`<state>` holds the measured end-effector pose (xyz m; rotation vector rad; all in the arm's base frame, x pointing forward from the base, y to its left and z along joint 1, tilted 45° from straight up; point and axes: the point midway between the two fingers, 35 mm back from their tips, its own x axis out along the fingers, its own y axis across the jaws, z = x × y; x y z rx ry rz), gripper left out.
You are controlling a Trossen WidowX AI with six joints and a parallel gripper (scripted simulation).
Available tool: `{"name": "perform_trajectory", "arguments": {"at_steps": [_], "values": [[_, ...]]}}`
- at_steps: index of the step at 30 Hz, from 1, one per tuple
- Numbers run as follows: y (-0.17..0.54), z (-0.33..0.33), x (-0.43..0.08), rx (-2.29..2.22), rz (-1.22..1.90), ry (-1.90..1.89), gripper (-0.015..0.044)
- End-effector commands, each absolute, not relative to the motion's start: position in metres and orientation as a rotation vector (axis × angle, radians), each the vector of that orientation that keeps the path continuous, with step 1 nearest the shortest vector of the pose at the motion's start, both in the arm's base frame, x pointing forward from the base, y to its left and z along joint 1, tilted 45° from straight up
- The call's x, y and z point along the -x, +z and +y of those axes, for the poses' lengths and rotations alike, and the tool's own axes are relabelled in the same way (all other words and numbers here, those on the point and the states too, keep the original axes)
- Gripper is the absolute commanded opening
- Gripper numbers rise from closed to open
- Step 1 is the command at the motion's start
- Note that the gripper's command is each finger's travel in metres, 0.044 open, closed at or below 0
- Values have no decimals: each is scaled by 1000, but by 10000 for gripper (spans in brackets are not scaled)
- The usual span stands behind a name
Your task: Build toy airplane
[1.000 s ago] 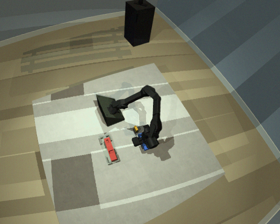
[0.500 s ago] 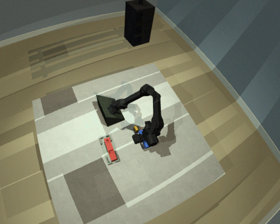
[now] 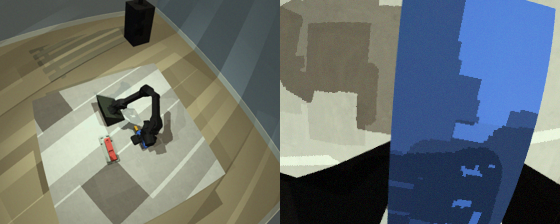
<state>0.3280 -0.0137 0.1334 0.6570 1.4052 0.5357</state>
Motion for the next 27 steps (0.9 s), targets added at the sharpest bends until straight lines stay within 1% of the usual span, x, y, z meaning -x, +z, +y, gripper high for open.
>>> {"name": "perform_trajectory", "arguments": {"at_steps": [1, 27], "values": [[123, -23, -329, -599, 1385, 574, 0], [56, -76, -325, -185, 1187, 871, 0]]}}
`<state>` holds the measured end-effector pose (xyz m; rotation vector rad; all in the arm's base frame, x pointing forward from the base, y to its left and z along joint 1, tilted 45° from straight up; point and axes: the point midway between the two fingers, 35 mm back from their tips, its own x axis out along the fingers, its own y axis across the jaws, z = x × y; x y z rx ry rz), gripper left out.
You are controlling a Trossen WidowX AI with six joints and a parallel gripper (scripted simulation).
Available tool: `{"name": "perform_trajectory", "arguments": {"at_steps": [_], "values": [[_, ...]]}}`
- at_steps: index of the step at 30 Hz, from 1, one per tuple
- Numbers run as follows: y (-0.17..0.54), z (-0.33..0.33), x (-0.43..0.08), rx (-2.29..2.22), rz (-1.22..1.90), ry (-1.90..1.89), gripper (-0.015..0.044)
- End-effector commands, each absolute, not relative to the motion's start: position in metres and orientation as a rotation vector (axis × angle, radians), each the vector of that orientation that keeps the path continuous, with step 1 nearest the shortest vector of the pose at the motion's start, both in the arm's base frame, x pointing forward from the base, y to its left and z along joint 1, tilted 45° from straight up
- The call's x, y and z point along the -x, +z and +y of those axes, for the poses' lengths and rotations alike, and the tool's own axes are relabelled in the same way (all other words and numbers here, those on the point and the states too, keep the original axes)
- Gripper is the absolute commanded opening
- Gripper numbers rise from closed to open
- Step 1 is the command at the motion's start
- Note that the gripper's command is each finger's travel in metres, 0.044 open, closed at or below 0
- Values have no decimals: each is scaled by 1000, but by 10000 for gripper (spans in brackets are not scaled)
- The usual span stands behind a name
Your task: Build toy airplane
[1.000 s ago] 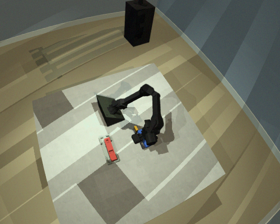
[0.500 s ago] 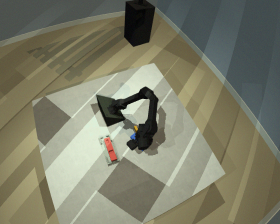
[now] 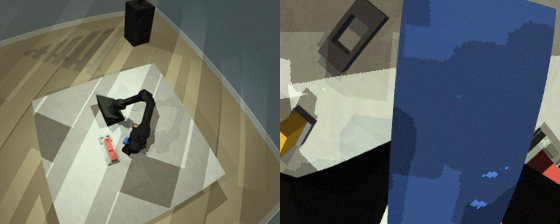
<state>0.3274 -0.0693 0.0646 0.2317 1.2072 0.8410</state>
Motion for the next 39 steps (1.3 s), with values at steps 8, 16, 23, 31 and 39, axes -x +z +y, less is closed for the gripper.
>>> {"name": "perform_trajectory", "arguments": {"at_steps": [8, 16, 23, 31, 39], "values": [[35, -91, -320, -57, 1115, 958, 0], [13, -105, -313, 69, 1037, 1043, 0], [-5, -116, -305, 180, 964, 1115, 0], [-26, -128, -295, 304, 875, 1193, 0], [-45, -137, -284, 420, 785, 1263, 0]]}}
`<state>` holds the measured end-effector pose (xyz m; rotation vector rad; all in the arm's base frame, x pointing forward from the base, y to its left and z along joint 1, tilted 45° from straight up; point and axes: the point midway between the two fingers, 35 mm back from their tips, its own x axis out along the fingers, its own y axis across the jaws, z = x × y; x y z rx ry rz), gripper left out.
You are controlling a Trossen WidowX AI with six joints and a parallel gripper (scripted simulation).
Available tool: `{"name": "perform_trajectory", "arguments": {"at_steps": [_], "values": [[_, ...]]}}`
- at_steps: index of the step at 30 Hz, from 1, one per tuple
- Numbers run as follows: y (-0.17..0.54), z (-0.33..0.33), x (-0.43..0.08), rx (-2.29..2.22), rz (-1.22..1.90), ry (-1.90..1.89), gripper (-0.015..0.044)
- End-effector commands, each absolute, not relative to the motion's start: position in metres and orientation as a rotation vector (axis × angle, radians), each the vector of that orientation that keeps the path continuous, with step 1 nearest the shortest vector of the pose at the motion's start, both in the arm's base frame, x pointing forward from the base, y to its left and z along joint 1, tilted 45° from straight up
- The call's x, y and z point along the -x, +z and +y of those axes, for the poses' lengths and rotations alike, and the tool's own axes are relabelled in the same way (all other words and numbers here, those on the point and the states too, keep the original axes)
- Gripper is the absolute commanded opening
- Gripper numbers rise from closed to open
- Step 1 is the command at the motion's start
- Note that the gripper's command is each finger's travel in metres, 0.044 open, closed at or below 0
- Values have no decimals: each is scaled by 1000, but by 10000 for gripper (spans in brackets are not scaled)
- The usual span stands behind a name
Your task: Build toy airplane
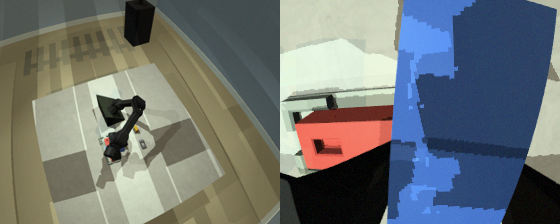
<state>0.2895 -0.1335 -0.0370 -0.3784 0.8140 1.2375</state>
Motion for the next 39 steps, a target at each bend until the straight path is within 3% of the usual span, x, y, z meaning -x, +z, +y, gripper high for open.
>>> {"name": "perform_trajectory", "arguments": {"at_steps": [1, 9, 17, 39], "values": [[-47, -138, -283, 435, 773, 1271, 0], [-62, -145, -274, 527, 695, 1323, 0], [-62, -144, -274, 527, 695, 1323, 195], [-71, -138, -275, 527, 695, 1323, 195]]}}
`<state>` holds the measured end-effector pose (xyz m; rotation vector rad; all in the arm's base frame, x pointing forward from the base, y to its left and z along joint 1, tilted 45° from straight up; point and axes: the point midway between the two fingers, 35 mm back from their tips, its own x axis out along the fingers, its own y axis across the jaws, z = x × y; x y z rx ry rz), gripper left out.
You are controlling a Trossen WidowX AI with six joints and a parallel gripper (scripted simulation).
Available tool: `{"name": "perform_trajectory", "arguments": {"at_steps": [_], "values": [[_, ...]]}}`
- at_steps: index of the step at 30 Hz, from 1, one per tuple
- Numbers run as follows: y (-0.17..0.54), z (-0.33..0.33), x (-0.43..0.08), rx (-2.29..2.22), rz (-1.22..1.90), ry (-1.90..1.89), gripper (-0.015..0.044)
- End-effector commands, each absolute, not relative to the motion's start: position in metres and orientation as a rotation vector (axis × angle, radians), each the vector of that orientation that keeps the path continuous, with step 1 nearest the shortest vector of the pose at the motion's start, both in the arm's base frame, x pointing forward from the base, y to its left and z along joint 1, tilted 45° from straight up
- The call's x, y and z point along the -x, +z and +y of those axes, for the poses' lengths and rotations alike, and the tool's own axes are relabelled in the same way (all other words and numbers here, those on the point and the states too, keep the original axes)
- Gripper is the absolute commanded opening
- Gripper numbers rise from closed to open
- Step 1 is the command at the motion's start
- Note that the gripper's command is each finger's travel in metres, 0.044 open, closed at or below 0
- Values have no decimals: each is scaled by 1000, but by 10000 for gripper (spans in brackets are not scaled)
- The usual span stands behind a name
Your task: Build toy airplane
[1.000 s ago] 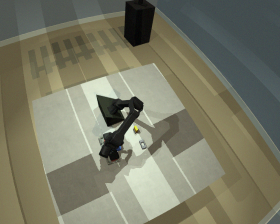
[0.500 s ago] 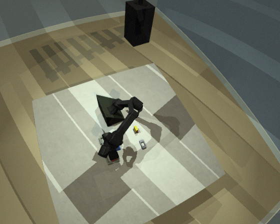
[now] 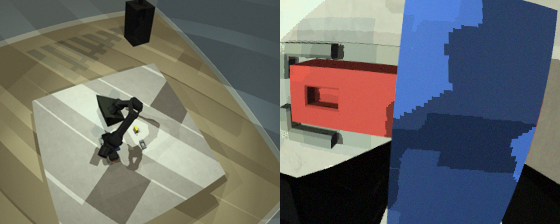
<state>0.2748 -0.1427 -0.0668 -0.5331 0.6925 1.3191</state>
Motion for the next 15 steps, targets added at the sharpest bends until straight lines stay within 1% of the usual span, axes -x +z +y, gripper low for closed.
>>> {"name": "perform_trajectory", "arguments": {"at_steps": [1, 15], "values": [[-72, -137, -275, 527, 695, 1323, 195], [-88, -121, -277, 527, 694, 1323, 195]]}}
